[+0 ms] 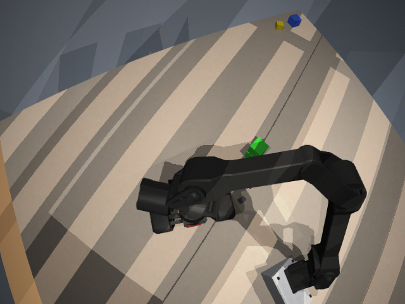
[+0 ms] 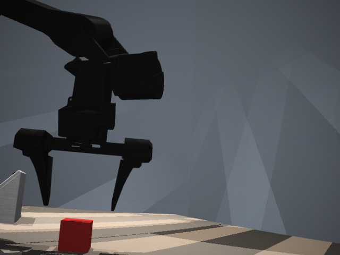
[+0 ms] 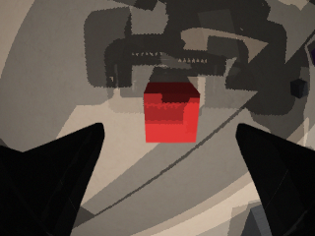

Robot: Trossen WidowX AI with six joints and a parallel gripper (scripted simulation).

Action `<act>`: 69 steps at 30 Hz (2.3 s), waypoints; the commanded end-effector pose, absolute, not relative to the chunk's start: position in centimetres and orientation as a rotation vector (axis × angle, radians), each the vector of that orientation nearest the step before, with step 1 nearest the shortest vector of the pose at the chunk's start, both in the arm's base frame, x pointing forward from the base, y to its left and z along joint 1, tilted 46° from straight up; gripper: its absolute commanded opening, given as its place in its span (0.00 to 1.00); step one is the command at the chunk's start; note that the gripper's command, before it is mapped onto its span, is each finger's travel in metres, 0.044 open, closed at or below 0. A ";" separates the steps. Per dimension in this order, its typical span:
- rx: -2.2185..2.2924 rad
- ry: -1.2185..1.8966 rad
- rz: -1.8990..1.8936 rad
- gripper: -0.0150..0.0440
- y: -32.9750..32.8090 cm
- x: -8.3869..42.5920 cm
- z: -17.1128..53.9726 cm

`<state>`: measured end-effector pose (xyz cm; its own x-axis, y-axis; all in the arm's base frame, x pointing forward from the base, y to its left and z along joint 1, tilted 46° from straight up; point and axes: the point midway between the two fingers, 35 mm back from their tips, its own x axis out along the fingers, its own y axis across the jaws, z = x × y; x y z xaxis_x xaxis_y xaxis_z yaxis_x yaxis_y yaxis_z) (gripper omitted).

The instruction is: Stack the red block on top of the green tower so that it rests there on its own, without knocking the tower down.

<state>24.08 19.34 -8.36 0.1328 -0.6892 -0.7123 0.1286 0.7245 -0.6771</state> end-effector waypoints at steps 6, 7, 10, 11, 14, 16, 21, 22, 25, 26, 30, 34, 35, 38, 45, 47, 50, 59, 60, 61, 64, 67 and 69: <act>-0.535 1.310 -0.632 1.00 18.4 24.2 -9.3; -0.535 1.309 -0.632 1.00 18.3 24.3 -9.4; -0.535 1.309 -0.632 1.00 18.0 24.3 -9.8; -0.535 1.309 -0.632 1.00 17.9 24.4 -9.9; -0.535 1.309 -0.632 1.00 17.5 24.4 -10.2; -0.535 1.309 -0.632 1.00 17.3 24.5 -10.5; -0.535 1.309 -0.632 1.00 16.7 24.6 -11.0; -0.535 1.309 -0.633 1.00 16.6 24.6 -11.1; -0.536 1.308 -0.633 1.00 16.2 24.7 -11.5; -0.536 1.308 -0.633 1.00 16.1 24.7 -11.6; -0.536 1.308 -0.633 1.00 15.8 24.7 -11.8; -0.536 1.308 -0.633 1.00 15.8 24.7 -11.8; -0.536 1.308 -0.633 1.00 15.8 24.7 -11.8; -0.536 1.308 -0.633 1.00 15.8 24.7 -11.8; -0.536 1.308 -0.633 0.91 15.9 24.7 -11.8; -0.536 1.308 -0.633 0.82 15.9 24.7 -11.8; -0.536 1.308 -0.633 0.69 15.9 24.7 -11.8; -0.536 1.308 -0.633 0.49 15.9 24.7 -11.8; -0.536 1.308 -0.633 0.48 15.9 24.7 -11.8; -0.536 1.308 -0.633 0.43 16.0 24.7 -11.7; -0.535 1.308 -0.633 0.30 16.6 24.6 -11.2; -0.535 1.309 -0.632 0.25 17.7 24.4 -10.1; -0.535 1.309 -0.632 0.25 18.4 24.2 -9.4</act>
